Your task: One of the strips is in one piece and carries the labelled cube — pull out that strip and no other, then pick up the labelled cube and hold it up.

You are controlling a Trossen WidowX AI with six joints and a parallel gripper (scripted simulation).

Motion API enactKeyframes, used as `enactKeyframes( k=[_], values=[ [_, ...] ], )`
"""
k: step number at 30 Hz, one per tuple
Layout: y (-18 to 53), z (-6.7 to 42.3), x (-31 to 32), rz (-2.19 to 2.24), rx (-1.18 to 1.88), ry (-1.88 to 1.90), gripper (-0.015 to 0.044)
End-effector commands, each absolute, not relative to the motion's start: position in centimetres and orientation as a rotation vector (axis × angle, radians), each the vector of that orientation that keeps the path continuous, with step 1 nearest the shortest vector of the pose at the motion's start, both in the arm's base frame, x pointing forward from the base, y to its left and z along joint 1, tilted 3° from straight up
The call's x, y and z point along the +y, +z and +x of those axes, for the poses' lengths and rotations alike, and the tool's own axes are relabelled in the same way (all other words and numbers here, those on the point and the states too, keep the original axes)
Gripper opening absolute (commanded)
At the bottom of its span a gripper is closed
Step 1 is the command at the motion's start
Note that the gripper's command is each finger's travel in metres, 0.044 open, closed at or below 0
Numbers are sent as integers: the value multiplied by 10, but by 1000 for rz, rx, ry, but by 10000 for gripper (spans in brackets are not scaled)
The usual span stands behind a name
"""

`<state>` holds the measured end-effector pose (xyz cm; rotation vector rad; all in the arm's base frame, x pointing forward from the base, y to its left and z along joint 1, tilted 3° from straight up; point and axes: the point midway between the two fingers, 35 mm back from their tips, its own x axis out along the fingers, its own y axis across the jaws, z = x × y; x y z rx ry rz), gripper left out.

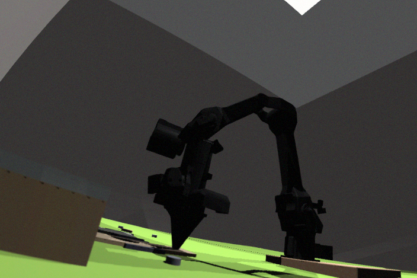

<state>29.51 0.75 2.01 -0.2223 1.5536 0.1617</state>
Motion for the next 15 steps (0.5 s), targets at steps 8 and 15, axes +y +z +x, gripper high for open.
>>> enactKeyframes(
  k=[8,15],
  values=[
    [15,272,3,-226,1576,165,0],
    [16,263,0,-227,1577,165,0]
  ],
)
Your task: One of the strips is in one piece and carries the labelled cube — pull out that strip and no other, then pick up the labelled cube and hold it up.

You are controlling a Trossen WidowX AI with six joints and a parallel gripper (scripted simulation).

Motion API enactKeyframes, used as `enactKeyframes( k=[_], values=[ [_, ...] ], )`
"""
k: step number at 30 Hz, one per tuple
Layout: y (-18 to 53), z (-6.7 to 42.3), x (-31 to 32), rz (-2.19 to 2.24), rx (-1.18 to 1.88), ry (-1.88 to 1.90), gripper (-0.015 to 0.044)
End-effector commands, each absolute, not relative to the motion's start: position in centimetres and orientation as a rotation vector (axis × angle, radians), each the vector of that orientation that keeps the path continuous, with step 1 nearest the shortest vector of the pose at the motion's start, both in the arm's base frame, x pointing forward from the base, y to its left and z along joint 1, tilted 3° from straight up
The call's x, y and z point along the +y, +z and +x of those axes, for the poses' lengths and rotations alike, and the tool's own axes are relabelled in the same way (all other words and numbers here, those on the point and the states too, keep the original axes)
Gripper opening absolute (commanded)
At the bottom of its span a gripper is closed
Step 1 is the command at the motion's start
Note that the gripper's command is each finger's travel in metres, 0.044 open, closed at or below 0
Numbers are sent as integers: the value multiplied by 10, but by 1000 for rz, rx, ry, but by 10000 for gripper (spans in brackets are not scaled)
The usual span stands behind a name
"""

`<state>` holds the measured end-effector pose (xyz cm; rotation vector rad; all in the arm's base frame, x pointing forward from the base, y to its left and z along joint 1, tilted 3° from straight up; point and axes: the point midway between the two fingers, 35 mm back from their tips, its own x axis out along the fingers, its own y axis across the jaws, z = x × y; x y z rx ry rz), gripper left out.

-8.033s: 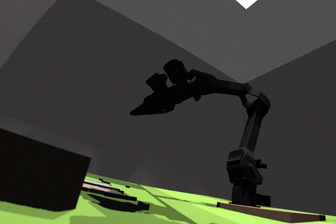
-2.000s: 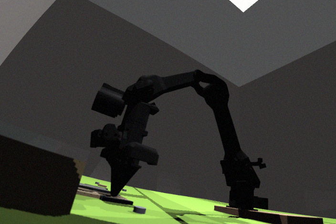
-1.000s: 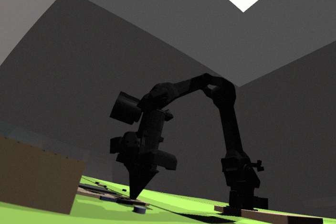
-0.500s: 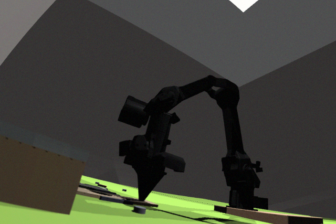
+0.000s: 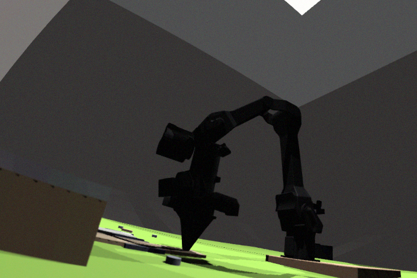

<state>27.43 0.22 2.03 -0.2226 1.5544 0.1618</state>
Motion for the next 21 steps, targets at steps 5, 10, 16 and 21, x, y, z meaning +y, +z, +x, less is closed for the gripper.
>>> enactKeyframes(
  k=[5,10,16,21],
  values=[
    [16,256,-2,-227,1578,165,0],
    [16,249,-3,-227,1578,165,0],
    [16,239,-6,-227,1579,165,0],
    [16,232,-8,-227,1579,165,0]
  ],
)
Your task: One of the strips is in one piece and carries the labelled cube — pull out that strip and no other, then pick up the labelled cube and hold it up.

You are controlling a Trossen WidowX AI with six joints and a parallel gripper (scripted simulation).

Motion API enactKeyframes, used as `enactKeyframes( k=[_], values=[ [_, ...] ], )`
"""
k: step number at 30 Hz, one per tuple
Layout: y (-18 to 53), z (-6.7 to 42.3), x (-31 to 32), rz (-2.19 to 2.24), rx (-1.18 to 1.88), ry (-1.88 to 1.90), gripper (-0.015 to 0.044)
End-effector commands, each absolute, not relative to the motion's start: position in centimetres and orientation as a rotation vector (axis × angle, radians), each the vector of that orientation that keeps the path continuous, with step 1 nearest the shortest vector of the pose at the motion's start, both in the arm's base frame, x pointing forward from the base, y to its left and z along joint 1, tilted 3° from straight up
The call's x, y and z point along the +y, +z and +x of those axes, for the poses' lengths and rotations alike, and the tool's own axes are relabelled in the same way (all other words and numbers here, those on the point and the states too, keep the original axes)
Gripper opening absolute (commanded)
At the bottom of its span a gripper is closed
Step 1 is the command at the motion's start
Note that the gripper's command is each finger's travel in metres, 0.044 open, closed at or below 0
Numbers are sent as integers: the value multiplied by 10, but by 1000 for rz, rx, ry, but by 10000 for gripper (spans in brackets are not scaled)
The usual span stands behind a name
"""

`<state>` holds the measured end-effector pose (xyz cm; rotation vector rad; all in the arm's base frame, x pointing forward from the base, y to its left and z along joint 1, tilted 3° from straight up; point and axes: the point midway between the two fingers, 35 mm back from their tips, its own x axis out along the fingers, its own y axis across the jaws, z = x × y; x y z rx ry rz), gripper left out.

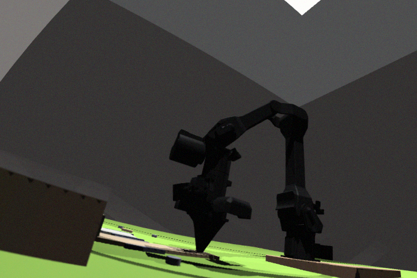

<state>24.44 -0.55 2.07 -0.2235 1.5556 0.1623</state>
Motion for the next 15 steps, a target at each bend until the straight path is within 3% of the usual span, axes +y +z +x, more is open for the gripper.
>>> enactKeyframes(
  k=[1,15],
  values=[
    [16,230,-8,-227,1579,165,0],
    [16,210,-13,-227,1581,165,0]
  ],
)
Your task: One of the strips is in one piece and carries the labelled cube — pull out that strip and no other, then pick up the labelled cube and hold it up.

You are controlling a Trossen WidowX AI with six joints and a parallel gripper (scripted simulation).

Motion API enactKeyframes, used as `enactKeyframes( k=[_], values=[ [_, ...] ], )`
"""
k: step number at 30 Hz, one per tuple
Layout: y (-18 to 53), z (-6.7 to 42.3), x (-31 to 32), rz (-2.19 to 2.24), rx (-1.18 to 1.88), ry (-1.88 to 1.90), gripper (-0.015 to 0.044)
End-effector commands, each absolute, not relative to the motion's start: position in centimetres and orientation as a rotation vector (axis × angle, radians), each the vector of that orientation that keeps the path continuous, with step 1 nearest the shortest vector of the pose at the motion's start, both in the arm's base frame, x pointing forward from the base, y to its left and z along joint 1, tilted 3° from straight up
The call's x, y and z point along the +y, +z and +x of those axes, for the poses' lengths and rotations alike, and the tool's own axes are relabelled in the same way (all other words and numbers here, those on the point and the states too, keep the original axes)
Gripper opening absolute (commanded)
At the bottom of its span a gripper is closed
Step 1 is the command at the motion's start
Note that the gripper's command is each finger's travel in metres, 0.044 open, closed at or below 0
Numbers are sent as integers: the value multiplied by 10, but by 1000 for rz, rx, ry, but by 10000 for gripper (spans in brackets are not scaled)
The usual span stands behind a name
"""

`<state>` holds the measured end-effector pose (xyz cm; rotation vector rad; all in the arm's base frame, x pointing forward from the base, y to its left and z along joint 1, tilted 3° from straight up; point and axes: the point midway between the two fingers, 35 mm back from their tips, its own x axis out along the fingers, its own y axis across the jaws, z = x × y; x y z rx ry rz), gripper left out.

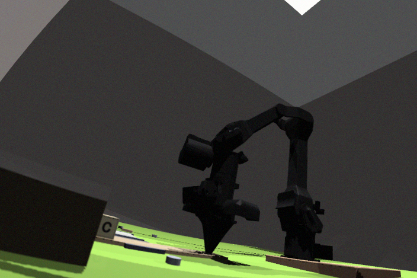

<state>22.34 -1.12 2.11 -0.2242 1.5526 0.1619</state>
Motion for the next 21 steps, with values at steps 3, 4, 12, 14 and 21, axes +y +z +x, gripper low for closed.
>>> enactKeyframes(
  k=[3,4,12,14,21],
  values=[
    [16,206,-14,-227,1581,165,0],
    [16,205,-15,-227,1581,165,0],
    [16,203,-15,-227,1581,165,0],
    [16,203,-15,-227,1581,165,0],
    [16,203,-15,-227,1581,165,0]
  ],
)
